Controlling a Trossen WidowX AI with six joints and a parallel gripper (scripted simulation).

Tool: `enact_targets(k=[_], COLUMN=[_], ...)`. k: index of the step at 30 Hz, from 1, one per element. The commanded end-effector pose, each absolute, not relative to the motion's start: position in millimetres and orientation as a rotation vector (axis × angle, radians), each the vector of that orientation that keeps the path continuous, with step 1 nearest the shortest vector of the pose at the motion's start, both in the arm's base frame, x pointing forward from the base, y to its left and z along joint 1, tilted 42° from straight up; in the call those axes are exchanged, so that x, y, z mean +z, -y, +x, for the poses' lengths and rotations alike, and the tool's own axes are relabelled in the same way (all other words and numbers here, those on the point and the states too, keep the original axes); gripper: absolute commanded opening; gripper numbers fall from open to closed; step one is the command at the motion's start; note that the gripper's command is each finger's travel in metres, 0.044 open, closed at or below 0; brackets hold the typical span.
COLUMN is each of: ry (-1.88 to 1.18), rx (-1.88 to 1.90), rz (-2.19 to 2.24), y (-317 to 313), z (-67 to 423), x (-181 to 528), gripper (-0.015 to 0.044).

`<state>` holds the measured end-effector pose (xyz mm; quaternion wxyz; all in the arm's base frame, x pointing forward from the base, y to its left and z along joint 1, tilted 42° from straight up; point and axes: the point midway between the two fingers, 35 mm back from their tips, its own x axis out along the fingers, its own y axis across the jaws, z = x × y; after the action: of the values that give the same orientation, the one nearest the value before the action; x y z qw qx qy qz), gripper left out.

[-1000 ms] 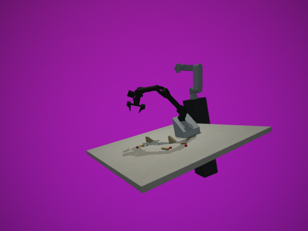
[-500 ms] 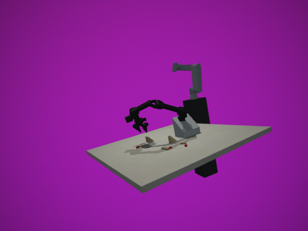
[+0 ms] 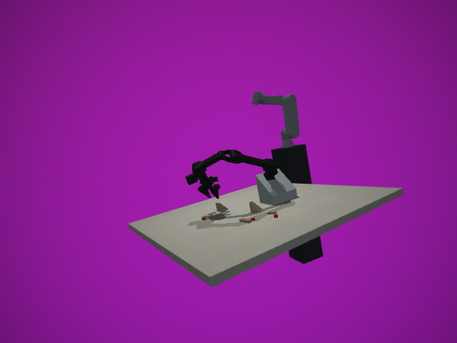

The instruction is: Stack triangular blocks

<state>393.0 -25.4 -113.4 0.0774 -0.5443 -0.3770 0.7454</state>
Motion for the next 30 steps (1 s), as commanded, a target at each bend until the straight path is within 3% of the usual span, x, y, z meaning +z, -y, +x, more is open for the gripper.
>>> enact_targets(k=[1,30], ry=[1.127,1.128], rx=[2.232,2.231], rz=[-1.619,-1.618], y=[20.9,-3.3], z=[389.4,370.4], x=[-119.3,-156.1], gripper=[0.0440,0.0440])
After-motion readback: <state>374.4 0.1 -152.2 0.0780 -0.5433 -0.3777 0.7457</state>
